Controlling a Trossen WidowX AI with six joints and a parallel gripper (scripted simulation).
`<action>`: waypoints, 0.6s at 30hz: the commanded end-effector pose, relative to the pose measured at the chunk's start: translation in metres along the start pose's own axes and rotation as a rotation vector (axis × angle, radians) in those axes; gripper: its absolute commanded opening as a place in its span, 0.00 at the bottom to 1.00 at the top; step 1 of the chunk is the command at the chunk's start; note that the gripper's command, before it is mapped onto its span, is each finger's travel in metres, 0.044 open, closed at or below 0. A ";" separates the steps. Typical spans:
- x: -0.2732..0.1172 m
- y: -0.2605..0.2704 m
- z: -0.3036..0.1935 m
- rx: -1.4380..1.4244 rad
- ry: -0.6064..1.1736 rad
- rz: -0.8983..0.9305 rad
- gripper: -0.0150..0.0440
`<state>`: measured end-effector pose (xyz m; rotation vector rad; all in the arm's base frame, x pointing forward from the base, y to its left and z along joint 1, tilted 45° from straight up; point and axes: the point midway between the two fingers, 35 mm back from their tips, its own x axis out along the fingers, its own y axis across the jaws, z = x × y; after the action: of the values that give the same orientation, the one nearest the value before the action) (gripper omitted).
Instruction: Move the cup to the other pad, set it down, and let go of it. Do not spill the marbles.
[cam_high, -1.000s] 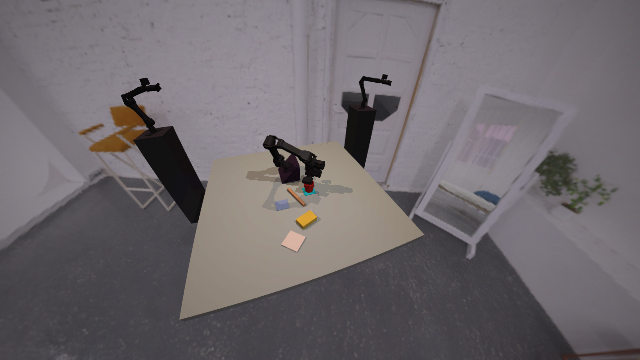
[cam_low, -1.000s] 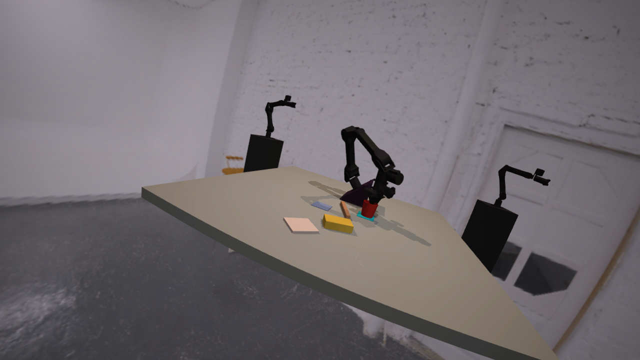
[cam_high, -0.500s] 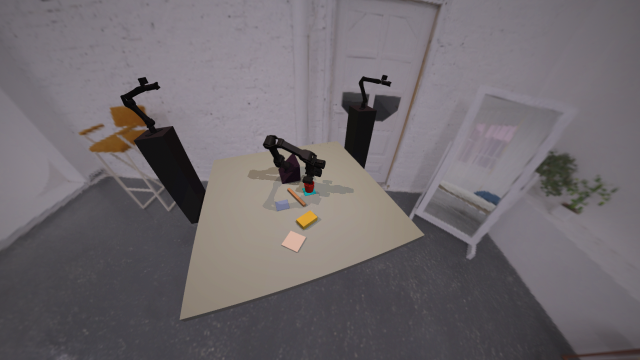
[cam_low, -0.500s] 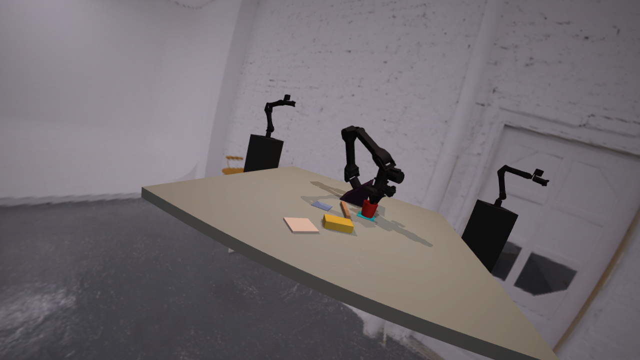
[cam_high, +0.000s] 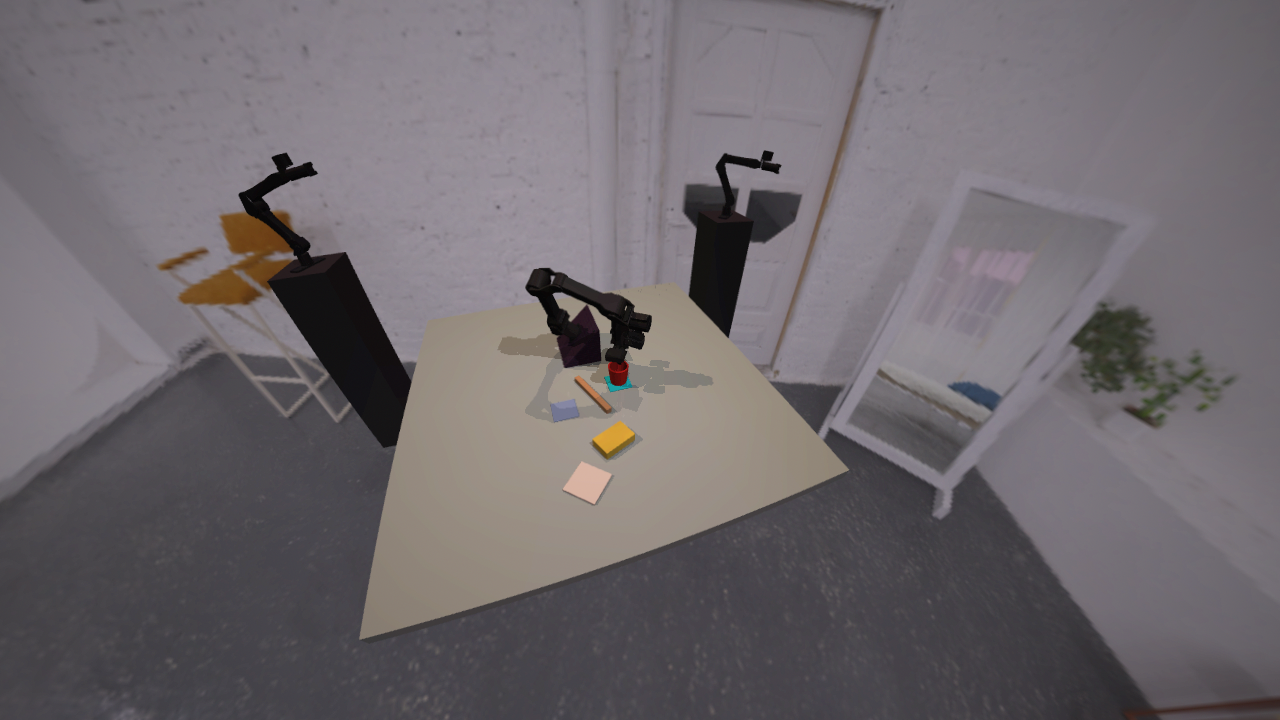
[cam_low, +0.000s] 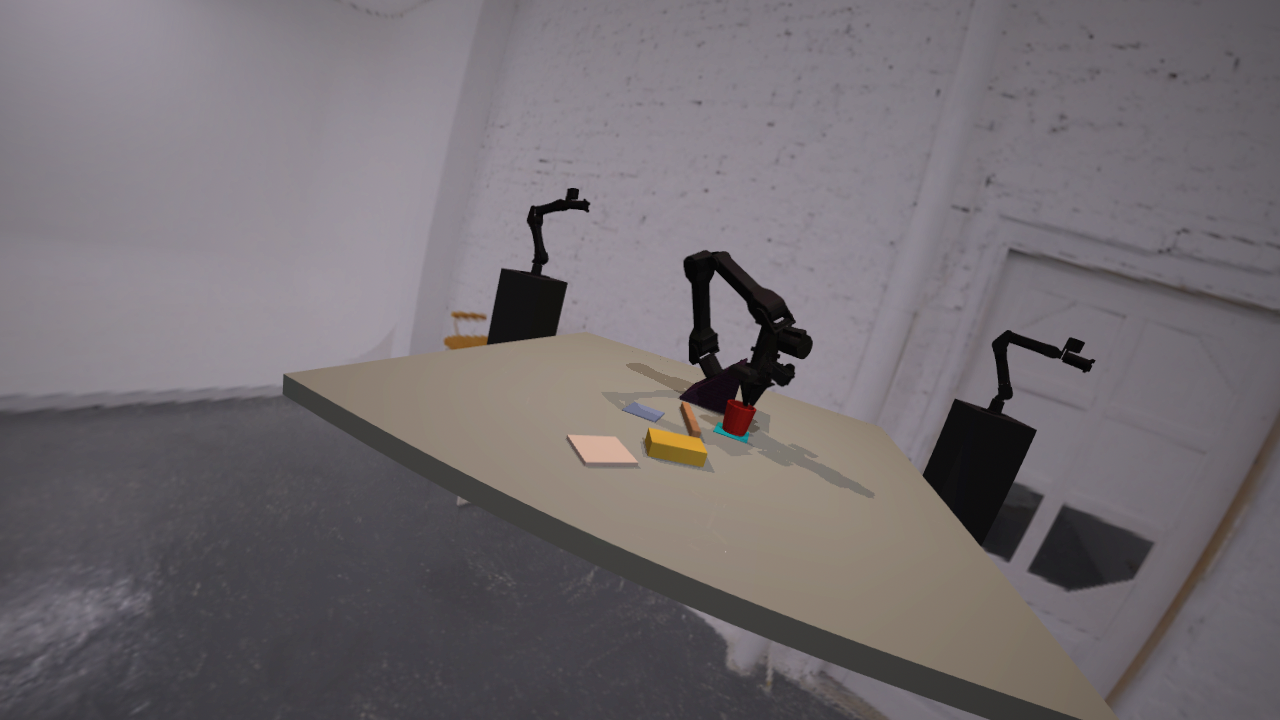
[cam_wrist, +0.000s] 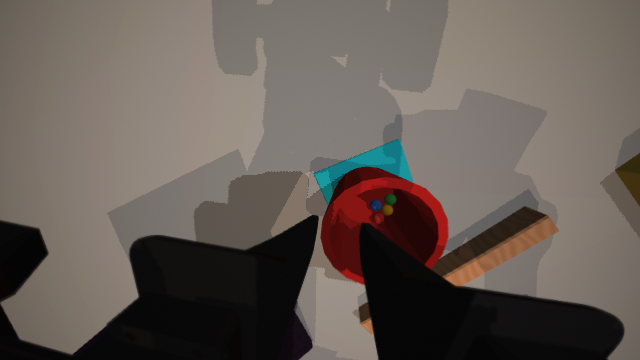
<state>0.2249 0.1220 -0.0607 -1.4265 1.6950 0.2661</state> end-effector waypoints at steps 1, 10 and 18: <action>-0.006 0.000 0.000 0.003 0.001 0.003 0.47; -0.018 0.000 0.000 0.002 0.001 0.003 0.47; -0.018 -0.001 0.001 -0.001 0.001 -0.001 0.65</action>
<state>0.2249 0.1352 -0.0472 -1.4282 1.6952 0.2664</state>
